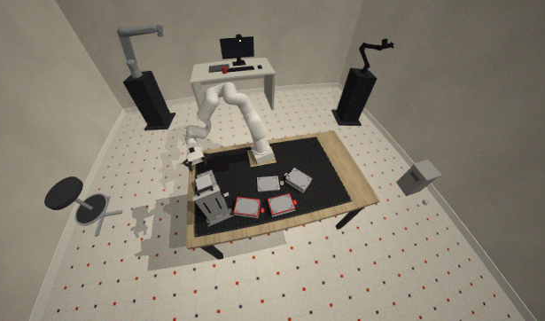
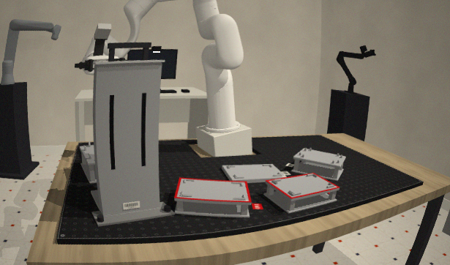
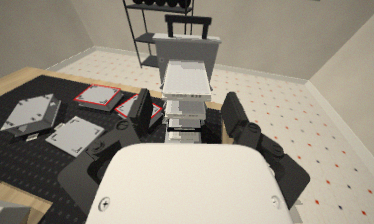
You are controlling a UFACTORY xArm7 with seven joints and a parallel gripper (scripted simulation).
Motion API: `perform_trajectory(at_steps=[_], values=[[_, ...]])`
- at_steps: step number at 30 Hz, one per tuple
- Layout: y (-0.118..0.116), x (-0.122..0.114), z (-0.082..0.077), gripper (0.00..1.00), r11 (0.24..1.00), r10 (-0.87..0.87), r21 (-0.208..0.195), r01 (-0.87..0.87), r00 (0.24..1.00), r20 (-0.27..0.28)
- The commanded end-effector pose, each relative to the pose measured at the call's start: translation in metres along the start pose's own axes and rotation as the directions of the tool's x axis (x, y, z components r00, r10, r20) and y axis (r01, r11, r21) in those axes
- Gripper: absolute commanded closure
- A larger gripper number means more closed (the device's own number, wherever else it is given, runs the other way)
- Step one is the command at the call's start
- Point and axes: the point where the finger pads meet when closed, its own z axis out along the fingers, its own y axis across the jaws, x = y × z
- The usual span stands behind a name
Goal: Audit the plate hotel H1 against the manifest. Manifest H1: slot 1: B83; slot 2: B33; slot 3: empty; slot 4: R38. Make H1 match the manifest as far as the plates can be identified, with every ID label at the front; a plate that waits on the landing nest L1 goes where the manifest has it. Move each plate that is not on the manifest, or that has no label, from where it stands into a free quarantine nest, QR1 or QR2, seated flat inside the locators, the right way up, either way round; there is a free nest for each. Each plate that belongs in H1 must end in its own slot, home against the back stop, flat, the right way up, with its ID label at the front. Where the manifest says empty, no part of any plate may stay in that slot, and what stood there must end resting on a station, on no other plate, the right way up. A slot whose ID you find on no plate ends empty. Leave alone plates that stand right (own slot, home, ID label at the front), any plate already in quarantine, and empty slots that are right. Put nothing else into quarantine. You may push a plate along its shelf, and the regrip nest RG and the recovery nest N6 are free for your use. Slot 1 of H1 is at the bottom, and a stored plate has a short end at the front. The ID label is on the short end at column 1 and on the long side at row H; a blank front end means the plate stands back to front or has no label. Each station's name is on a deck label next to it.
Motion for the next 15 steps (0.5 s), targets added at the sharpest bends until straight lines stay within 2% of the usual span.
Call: perform_trajectory(at_steps=[1, 15], values=[[0.0, -0.004, -0.001, 0.0, 1.0, -0.004, 0.001, 0.004, 1.0, 0.0], [0.0, -0.036, -0.001, 0.0, 1.0, -0.004, 0.001, 0.004, 1.0, 0.0]])
